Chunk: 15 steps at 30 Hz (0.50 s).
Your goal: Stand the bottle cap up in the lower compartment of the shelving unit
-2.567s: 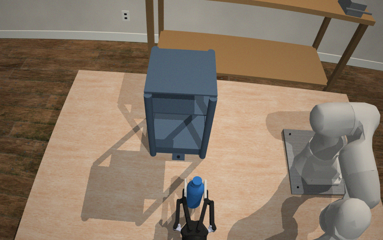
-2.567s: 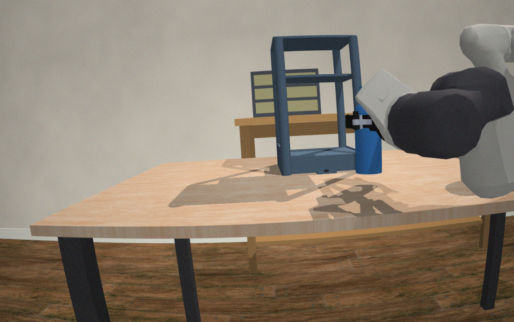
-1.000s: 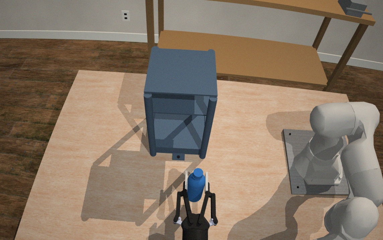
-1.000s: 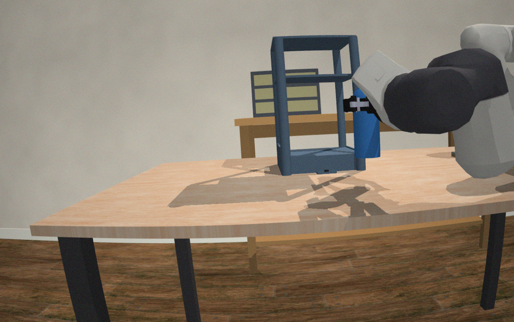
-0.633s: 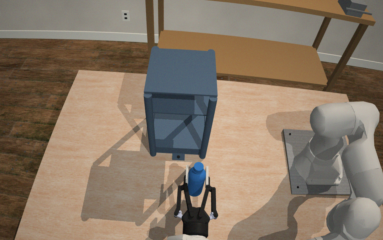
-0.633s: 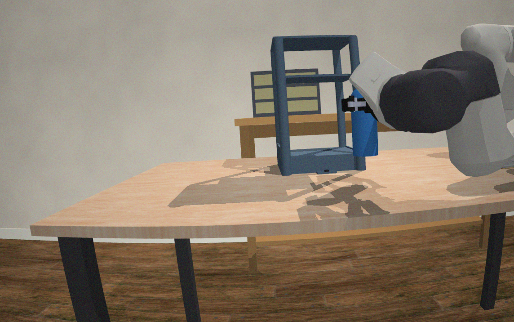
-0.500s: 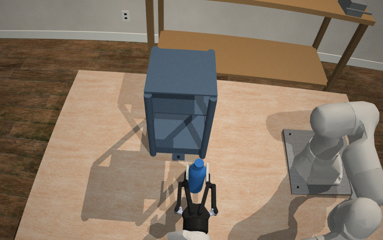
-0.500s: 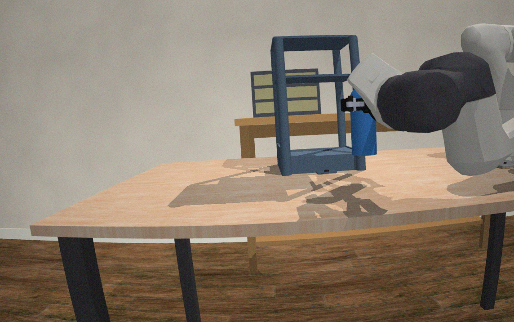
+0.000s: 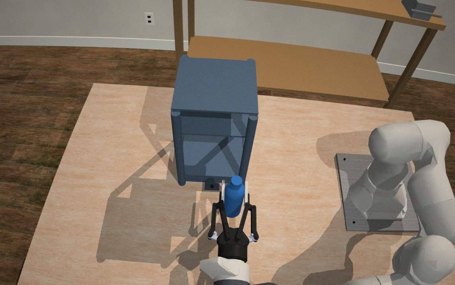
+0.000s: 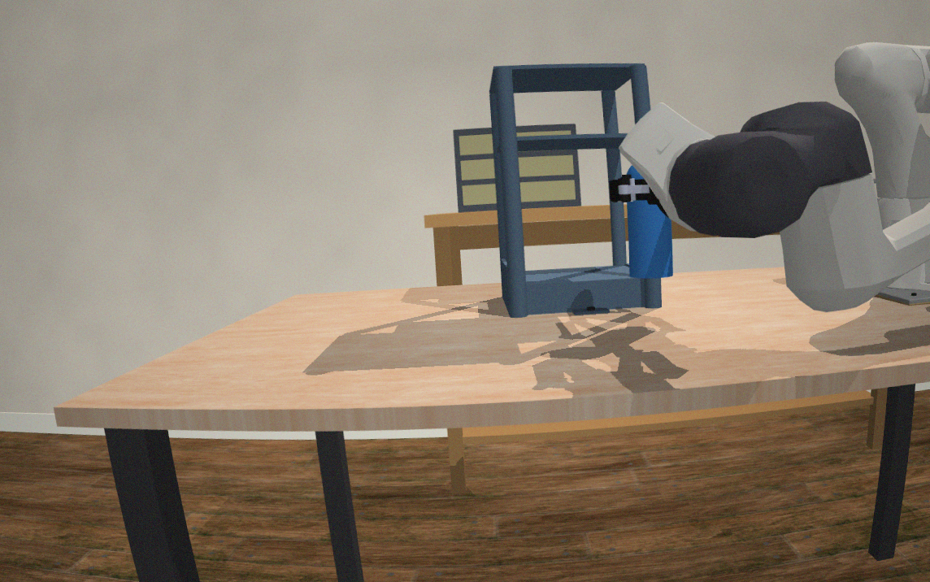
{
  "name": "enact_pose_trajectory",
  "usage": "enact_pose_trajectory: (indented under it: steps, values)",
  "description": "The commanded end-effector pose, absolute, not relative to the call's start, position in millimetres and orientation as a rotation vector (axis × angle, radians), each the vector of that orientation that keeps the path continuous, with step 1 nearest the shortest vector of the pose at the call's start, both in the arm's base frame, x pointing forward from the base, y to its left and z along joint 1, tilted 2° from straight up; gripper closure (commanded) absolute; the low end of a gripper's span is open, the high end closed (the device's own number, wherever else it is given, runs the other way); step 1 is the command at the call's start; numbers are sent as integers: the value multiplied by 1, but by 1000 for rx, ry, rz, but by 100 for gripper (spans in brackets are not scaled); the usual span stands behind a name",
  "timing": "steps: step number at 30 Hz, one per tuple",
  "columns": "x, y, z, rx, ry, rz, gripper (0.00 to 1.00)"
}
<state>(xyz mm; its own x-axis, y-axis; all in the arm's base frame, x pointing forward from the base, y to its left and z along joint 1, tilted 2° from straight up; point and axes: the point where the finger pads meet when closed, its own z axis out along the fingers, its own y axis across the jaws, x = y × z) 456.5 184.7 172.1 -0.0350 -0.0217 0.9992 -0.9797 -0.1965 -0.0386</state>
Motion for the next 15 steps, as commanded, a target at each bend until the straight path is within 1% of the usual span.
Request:
enact_pose_trajectory:
  steps: [1, 15]
  values:
    - [463, 179, 171, 1370, -1138, 1378, 100]
    - [467, 162, 171, 1370, -1138, 1378, 100]
